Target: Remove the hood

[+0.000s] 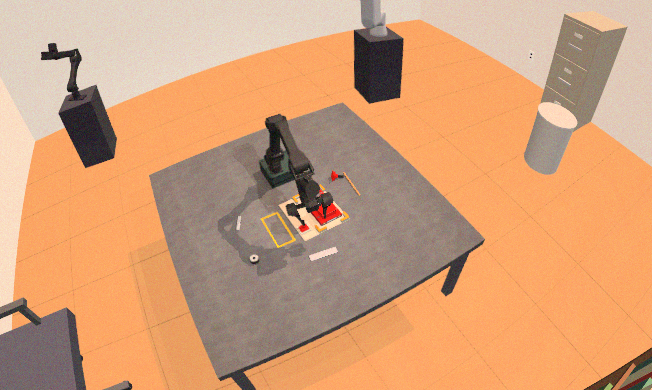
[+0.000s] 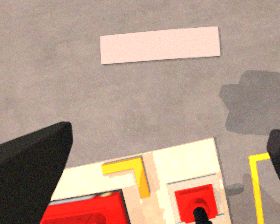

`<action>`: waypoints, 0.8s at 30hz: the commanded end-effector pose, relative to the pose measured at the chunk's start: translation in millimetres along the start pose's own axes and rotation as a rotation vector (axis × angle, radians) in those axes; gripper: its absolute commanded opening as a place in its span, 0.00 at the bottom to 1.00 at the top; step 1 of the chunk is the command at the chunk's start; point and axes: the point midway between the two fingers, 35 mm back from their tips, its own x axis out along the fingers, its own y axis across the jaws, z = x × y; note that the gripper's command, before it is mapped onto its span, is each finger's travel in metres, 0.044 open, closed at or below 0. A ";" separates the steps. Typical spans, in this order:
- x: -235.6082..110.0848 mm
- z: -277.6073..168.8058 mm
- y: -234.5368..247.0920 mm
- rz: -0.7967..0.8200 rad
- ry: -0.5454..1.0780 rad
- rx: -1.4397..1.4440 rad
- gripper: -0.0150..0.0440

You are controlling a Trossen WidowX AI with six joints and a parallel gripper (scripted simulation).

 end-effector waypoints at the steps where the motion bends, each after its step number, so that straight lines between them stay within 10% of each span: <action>1: -0.6 -38.6 32.6 -0.001 0.118 -0.079 1.00; 11: -16.3 -133.6 83.1 -0.034 0.379 -0.284 1.00; 24: -14.1 -138.6 82.5 -0.036 0.384 -0.288 1.00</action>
